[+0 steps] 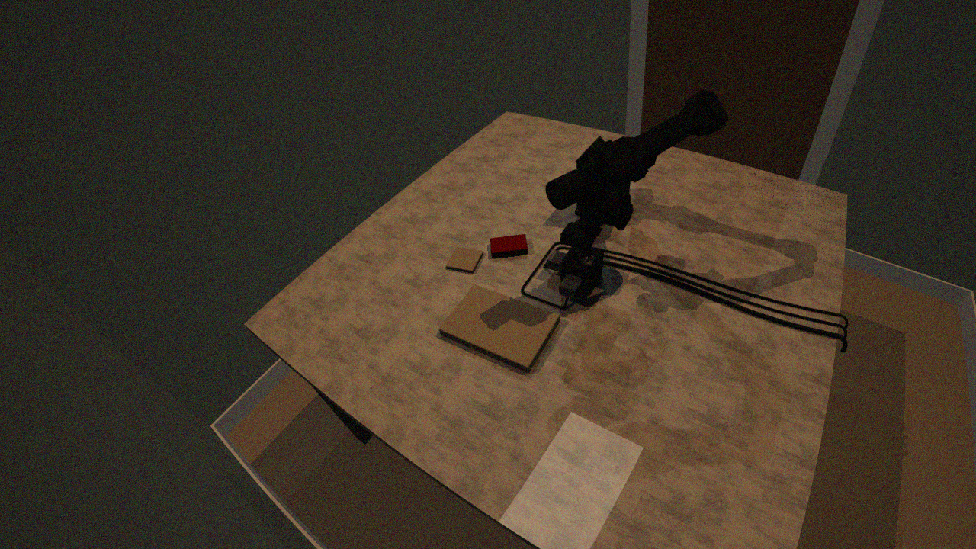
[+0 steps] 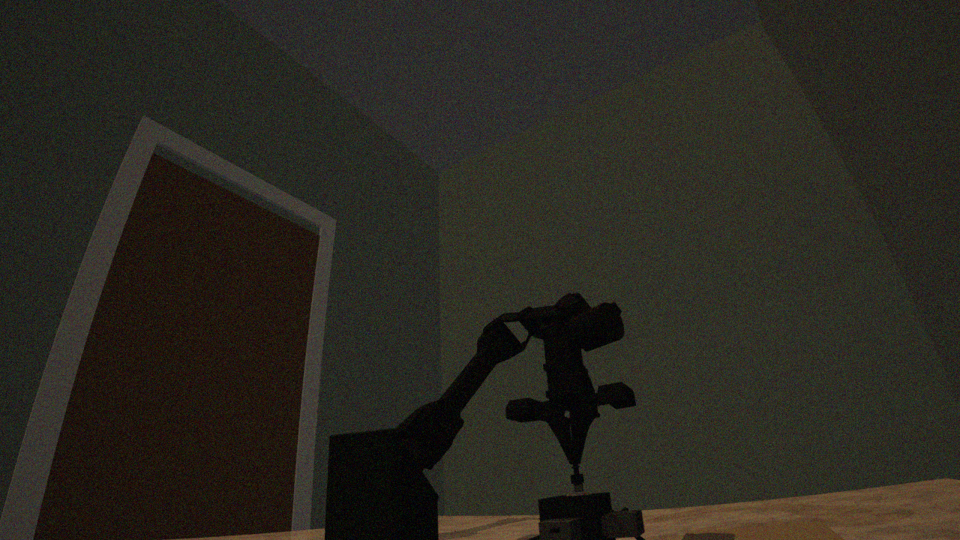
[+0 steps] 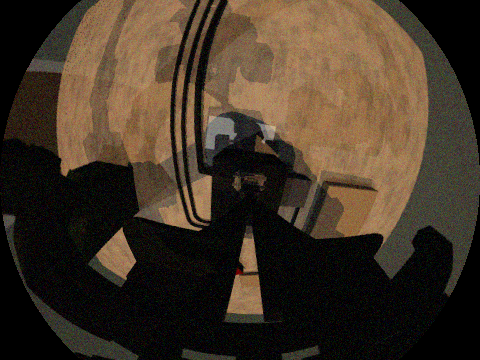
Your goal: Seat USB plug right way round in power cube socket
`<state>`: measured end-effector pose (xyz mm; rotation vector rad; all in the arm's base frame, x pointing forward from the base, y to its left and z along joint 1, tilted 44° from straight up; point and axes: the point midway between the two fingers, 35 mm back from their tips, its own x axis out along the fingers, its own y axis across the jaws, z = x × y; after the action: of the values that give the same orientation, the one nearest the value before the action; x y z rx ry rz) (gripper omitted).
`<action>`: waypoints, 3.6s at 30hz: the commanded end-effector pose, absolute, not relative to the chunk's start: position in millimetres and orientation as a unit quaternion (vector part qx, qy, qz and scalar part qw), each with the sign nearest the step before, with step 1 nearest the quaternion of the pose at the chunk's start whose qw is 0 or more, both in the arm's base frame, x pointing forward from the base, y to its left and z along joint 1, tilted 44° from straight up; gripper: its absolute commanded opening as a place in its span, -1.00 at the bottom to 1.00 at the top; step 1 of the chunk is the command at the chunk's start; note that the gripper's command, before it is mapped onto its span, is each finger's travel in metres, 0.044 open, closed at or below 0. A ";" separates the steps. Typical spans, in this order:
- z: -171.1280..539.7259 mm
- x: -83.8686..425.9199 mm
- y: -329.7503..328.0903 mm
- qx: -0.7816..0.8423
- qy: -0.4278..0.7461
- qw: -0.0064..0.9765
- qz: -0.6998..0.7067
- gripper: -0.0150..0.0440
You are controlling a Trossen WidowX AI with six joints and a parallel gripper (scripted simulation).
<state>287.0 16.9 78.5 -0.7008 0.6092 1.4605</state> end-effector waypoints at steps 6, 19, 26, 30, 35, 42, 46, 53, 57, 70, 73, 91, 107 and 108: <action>77.4 286.9 17.7 -0.307 0.270 0.649 0.642 -0.49; 76.3 286.9 18.8 -0.307 0.270 0.649 0.642 -0.49; 75.7 286.9 19.3 -0.307 0.270 0.649 0.642 -0.49; 75.4 286.9 19.7 -0.307 0.270 0.649 0.642 -0.49; 75.0 287.0 20.1 -0.307 0.270 0.649 0.642 -0.49; 74.4 287.0 20.7 -0.307 0.270 0.649 0.642 -0.49; 74.0 287.0 21.0 -0.307 0.270 0.649 0.642 -0.49; 73.4 287.0 21.6 -0.307 0.270 0.649 0.642 -0.49; 73.1 287.0 22.0 -0.307 0.270 0.649 0.642 -0.49; 72.0 287.1 23.1 -0.307 0.270 0.649 0.642 -0.49; 71.7 287.1 23.3 -0.307 0.270 0.649 0.642 -0.49; 70.2 287.1 24.8 -0.307 0.270 0.649 0.642 -0.49; 68.8 287.2 26.2 -0.307 0.270 0.649 0.642 -0.49; 68.8 287.2 26.3 -0.307 0.270 0.649 0.642 -0.49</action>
<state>287.4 25.3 69.4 -0.7049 0.6116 1.4593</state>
